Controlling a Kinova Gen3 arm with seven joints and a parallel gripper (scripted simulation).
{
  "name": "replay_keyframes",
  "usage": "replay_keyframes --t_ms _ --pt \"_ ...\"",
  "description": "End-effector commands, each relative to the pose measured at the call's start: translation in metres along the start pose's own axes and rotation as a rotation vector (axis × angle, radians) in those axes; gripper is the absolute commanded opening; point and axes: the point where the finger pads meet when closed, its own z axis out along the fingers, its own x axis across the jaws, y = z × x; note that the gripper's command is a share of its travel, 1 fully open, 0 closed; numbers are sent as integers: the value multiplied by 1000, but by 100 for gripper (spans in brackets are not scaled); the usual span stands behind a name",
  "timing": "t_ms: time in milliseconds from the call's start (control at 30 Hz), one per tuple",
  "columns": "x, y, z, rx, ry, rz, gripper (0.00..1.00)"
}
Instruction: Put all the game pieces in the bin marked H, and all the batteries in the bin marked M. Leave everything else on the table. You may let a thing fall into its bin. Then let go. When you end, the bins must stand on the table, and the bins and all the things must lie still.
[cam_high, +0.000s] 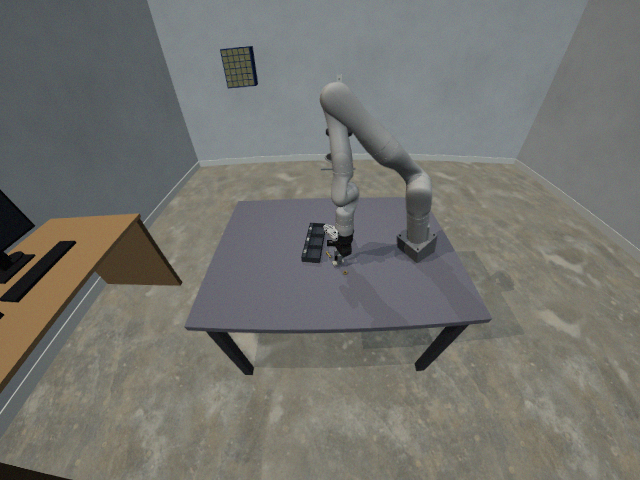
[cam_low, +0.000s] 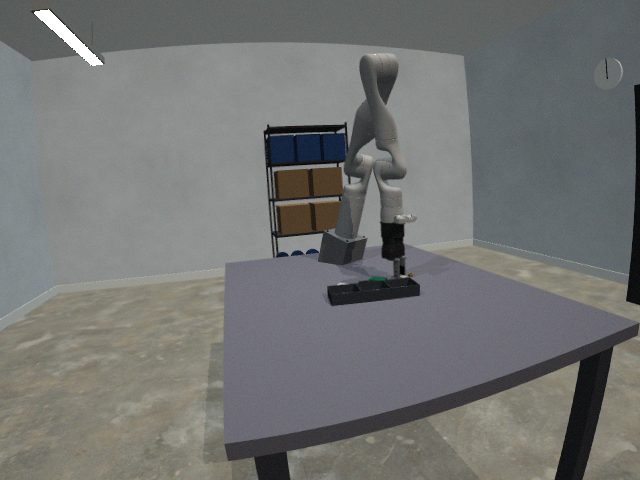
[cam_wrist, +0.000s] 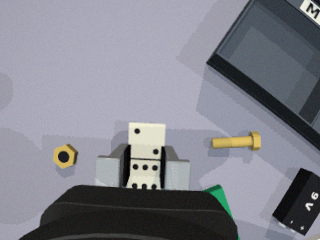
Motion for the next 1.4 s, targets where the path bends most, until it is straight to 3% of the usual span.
replay_keyframes --t_ms 0,433,1367 --pt "3 -6 -14 14 16 -9 49" --pt "2 -6 -51 15 16 -9 49" --pt "3 -6 -47 15 16 -9 49"
